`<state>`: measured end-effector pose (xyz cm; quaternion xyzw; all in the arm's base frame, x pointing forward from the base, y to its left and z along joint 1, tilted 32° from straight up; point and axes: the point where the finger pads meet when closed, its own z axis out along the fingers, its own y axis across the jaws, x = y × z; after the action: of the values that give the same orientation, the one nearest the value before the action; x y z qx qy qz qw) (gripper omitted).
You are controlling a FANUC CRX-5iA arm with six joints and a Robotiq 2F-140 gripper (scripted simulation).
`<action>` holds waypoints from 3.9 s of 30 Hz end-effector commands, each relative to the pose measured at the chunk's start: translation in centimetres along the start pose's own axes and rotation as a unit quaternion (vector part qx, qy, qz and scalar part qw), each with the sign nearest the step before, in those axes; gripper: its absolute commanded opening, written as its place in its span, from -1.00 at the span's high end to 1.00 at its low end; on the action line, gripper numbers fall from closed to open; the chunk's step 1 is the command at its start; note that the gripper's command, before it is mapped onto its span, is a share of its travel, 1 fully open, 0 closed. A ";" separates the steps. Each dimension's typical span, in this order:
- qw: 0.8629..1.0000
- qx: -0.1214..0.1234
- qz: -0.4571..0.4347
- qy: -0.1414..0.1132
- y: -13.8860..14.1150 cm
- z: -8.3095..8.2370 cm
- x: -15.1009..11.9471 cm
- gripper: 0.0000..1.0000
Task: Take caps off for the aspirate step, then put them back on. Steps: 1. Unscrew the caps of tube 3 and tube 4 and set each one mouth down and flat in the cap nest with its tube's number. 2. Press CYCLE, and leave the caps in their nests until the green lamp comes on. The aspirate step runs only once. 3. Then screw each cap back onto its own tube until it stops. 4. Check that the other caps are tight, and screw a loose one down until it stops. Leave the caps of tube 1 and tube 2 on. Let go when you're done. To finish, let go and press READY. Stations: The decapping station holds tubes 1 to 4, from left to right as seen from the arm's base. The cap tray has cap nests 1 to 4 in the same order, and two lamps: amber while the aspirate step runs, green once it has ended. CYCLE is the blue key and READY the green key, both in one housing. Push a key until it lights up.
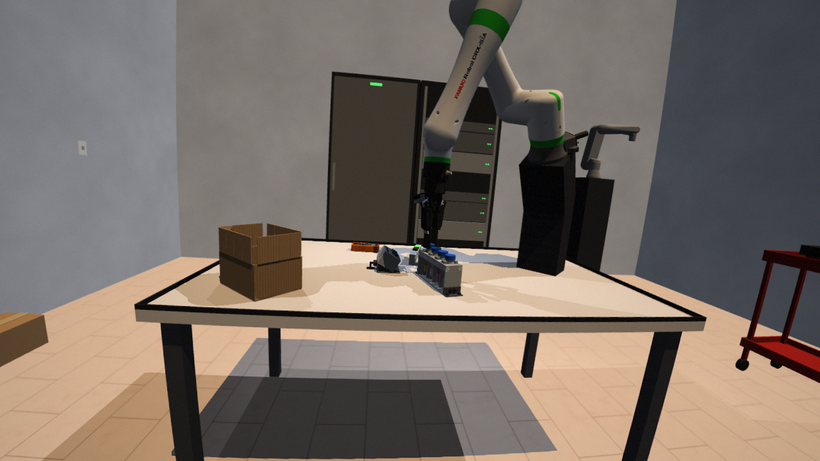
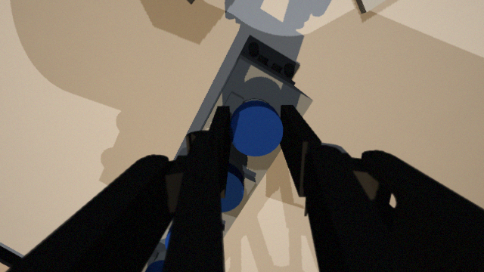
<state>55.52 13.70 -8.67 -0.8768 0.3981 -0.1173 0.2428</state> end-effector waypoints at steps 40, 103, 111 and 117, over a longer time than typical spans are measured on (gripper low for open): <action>0.866 0.002 0.499 -0.005 0.0 0.1 0.1 0.41; 1.000 0.004 -0.001 -0.004 0.0 0.0 0.1 0.41; 0.992 0.004 0.124 -0.004 0.0 0.0 0.1 0.41; 0.975 0.003 0.222 -0.005 0.0 0.0 0.1 0.41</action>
<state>55.51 13.63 -8.77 -0.8036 0.5228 -0.0740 0.2746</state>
